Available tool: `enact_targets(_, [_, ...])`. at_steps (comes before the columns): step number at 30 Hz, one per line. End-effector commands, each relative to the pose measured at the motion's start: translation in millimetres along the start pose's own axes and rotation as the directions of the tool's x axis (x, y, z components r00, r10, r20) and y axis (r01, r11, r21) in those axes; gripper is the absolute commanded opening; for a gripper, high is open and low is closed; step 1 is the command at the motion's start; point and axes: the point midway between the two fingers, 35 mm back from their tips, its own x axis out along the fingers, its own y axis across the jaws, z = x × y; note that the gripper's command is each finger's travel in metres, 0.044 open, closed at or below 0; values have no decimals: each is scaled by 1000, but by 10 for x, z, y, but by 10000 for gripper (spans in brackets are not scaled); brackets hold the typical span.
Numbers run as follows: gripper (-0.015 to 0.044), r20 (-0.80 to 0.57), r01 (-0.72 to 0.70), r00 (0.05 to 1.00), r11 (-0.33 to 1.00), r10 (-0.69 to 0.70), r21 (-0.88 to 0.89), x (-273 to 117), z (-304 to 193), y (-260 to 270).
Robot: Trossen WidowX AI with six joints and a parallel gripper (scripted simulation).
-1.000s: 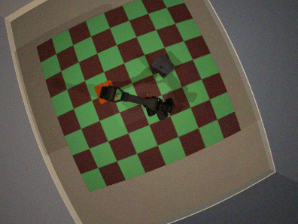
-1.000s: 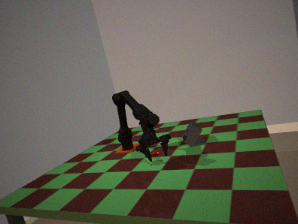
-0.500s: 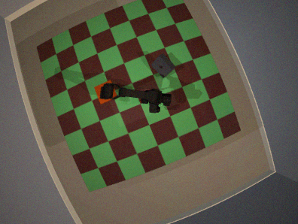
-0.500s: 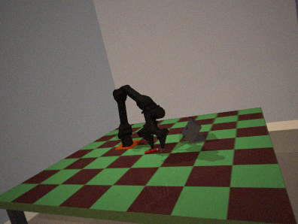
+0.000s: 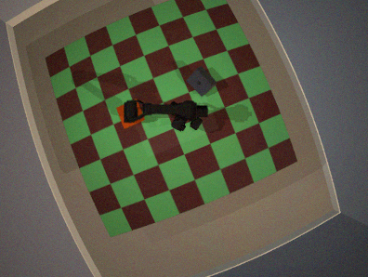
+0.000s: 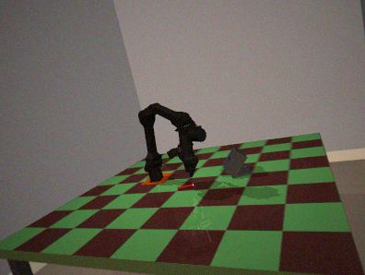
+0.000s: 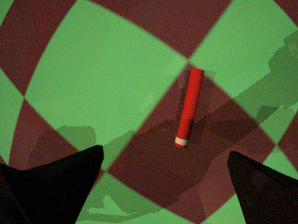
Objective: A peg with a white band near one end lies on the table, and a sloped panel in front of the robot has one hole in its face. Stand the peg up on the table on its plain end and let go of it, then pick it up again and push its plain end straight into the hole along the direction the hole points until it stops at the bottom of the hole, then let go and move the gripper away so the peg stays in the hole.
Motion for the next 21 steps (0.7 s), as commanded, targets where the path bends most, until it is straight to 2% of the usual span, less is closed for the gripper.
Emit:
enact_targets(1, [440,40,23,999,991,-29,132,-110,28,-162])
enact_targets(10, [440,46,27,998,988,-34,151,-113,31,-186])
enact_targets(21, [440,46,27,998,988,-34,151,61,-2,-174])
